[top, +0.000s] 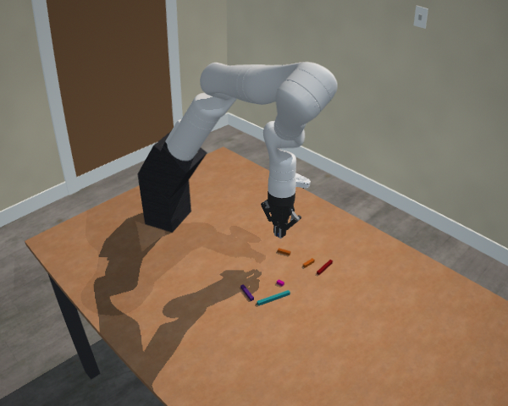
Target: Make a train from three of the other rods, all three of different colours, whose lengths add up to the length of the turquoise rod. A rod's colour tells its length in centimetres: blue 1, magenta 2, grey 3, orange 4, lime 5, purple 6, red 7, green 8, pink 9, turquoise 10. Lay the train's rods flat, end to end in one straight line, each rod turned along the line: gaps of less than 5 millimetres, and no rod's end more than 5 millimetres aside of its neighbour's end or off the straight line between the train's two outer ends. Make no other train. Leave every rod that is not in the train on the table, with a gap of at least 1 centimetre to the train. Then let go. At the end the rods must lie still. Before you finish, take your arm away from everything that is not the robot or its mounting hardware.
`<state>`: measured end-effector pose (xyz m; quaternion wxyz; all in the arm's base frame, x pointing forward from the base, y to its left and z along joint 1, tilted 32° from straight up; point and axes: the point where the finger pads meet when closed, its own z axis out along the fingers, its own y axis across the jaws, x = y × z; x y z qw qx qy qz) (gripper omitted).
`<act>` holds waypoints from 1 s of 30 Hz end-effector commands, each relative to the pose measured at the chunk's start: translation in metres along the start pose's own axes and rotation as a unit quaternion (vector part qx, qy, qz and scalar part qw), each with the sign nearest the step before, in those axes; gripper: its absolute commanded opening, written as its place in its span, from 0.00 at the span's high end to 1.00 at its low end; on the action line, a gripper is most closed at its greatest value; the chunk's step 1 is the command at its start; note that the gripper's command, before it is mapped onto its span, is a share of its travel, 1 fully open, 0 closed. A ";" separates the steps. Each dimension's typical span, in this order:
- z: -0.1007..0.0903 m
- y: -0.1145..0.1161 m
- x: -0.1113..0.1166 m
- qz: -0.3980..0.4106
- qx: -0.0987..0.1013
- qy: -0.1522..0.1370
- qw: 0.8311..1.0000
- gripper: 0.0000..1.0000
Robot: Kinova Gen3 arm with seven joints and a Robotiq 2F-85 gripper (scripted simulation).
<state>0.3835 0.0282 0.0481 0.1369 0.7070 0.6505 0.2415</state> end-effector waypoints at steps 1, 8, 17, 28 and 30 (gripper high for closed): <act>0.000 0.000 0.000 0.000 0.000 0.000 1.000 0.95; 0.006 0.000 0.000 -0.001 -0.001 -0.001 1.000 0.95; 0.036 -0.001 0.000 -0.001 -0.001 -0.001 1.000 0.95; 0.075 -0.001 0.001 -0.001 -0.001 -0.001 1.000 0.95; 0.081 -0.001 0.001 -0.001 -0.001 -0.001 1.000 0.95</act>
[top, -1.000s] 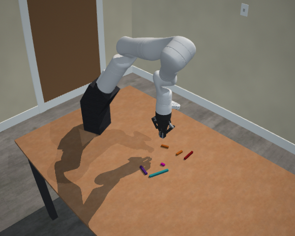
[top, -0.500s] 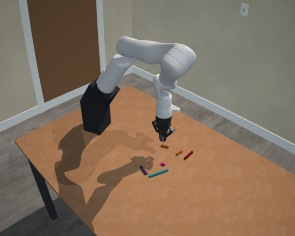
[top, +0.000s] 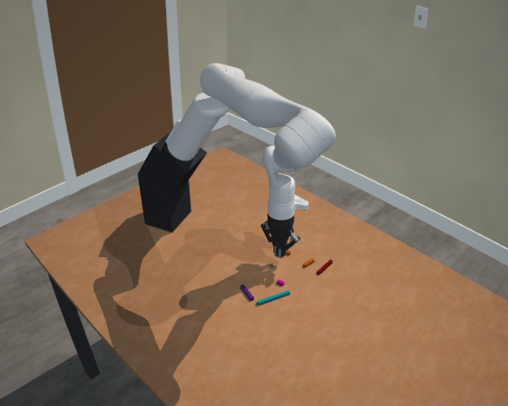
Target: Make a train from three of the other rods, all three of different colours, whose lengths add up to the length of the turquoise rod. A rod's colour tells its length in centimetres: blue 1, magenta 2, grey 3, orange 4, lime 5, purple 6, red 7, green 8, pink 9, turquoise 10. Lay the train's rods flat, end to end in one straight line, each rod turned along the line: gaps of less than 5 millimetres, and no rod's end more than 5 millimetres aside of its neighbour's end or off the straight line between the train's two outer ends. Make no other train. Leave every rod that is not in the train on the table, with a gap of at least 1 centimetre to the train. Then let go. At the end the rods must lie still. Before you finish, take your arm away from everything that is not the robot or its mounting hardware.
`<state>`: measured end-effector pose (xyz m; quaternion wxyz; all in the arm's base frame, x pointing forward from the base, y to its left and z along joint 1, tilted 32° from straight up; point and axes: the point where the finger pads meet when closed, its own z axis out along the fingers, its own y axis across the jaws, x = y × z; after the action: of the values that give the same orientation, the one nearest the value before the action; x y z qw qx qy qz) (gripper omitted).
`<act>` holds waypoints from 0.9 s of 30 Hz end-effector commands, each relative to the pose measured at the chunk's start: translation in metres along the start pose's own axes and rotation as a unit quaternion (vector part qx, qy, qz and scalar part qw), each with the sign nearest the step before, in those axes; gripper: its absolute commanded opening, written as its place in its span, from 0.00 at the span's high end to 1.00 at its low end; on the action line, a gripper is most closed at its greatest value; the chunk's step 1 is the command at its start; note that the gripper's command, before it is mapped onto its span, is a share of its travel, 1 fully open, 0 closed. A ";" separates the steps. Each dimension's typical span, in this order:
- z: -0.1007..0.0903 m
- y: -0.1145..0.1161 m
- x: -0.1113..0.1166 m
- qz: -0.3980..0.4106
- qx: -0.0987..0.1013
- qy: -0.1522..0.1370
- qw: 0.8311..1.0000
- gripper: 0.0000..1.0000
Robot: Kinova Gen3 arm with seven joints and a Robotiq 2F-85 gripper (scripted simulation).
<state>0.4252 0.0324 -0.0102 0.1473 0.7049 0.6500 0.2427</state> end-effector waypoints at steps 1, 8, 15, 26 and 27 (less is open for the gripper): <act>0.012 -0.007 0.005 0.003 0.008 0.005 1.000 0.95; 0.017 -0.007 0.005 0.003 0.008 0.005 1.000 0.95; 0.017 -0.007 0.005 0.003 0.008 0.005 1.000 0.95; 0.017 -0.007 0.005 0.003 0.008 0.005 1.000 0.95; 0.017 -0.007 0.005 0.003 0.008 0.005 1.000 0.95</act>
<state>0.4282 0.0401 -0.0281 0.1377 0.7067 0.6508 0.2410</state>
